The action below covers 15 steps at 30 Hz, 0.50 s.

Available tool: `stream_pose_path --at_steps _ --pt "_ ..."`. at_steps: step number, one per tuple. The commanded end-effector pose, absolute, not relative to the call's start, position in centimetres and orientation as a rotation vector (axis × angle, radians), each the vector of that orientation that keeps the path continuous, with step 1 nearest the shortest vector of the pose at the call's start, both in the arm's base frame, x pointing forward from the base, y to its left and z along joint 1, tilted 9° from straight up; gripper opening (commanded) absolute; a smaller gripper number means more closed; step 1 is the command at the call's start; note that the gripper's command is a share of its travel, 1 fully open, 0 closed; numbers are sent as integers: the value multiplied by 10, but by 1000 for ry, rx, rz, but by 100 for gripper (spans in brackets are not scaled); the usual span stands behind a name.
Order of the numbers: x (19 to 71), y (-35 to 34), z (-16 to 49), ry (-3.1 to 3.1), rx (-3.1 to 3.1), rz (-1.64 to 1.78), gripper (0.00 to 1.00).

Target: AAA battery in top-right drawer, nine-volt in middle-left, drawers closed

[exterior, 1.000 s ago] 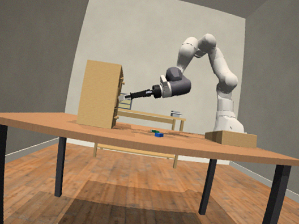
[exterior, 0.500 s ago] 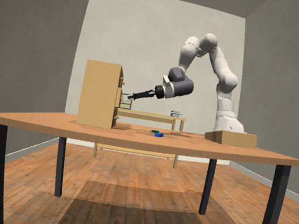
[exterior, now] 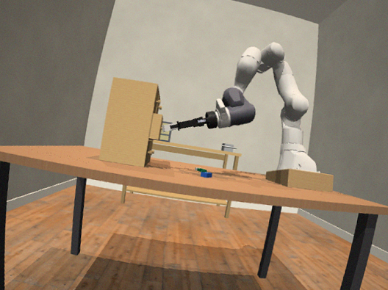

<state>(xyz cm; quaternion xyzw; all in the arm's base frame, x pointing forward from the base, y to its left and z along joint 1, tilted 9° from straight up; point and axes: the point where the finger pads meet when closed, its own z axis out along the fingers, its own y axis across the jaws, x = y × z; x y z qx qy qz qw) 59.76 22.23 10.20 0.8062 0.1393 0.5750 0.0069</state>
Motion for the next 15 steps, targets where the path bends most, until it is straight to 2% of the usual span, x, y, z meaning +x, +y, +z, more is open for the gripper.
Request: stream_pose_path --at_steps 1,15 --pt "591 221 101 420 2530 1800 8" --pt "577 218 101 420 2530 1800 8"
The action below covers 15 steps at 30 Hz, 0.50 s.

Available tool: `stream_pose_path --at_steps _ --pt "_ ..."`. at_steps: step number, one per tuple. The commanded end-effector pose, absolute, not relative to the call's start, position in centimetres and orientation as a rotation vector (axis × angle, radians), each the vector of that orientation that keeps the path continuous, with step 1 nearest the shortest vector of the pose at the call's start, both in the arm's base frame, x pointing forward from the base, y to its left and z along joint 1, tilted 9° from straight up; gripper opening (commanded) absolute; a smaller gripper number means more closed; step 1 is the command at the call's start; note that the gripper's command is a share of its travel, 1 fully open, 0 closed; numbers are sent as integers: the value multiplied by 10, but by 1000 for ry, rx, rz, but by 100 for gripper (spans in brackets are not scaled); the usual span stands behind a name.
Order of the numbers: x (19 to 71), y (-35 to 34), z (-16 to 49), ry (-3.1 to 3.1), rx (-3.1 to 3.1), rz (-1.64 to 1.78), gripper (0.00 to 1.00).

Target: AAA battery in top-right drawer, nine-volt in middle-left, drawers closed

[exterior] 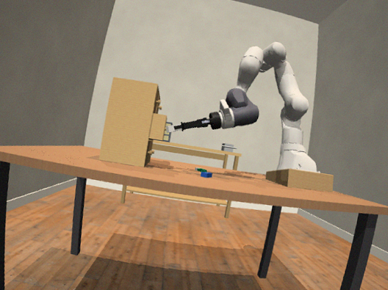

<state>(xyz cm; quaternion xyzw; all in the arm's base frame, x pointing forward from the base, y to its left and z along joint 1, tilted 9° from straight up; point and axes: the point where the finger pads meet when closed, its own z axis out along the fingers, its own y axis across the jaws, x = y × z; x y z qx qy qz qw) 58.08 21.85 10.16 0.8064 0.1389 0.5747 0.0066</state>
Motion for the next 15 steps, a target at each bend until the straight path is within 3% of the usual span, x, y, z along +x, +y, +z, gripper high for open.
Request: stream_pose_path --at_steps 1,15 --pt "576 218 101 420 2530 1800 8" --pt "569 216 101 420 2530 1800 8"
